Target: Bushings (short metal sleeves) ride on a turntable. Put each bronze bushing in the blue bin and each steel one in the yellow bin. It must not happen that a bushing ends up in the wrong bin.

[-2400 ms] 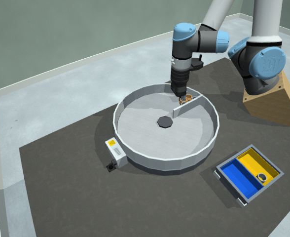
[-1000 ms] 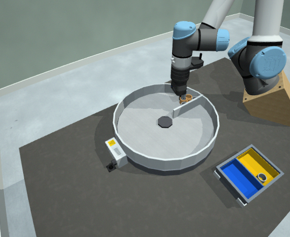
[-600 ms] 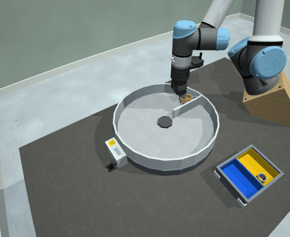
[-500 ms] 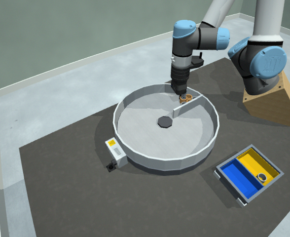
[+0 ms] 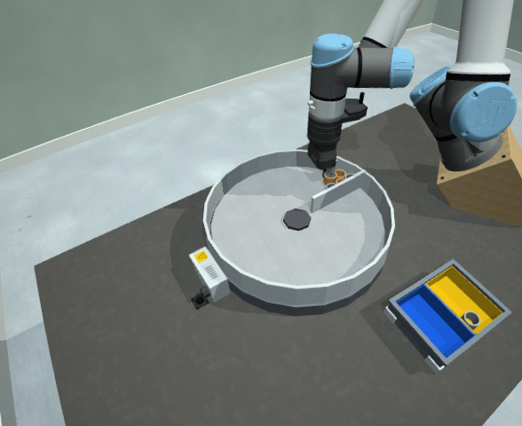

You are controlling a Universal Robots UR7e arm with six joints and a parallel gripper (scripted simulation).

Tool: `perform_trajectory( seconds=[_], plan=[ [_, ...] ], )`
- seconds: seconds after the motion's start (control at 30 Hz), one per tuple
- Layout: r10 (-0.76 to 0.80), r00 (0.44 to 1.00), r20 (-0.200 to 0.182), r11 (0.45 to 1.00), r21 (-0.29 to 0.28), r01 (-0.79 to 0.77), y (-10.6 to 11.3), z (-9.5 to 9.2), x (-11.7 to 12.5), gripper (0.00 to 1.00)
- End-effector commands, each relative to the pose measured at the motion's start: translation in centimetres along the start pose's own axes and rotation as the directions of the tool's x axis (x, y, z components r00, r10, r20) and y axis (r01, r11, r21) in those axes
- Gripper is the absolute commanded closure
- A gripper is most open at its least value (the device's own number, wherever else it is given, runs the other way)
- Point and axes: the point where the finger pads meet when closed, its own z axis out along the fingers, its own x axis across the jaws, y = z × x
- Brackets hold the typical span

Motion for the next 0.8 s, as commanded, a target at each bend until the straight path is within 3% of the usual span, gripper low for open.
perform_trajectory(
  seconds=[0.0, 0.77],
  plan=[
    [0.0, 1.0, 0.0, 1.0, -0.001, 0.0, 0.03, -0.16, -0.01, 1.0],
    [0.0, 1.0, 0.0, 1.0, -0.001, 0.0, 0.03, -0.88, -0.01, 1.0]
  ],
)
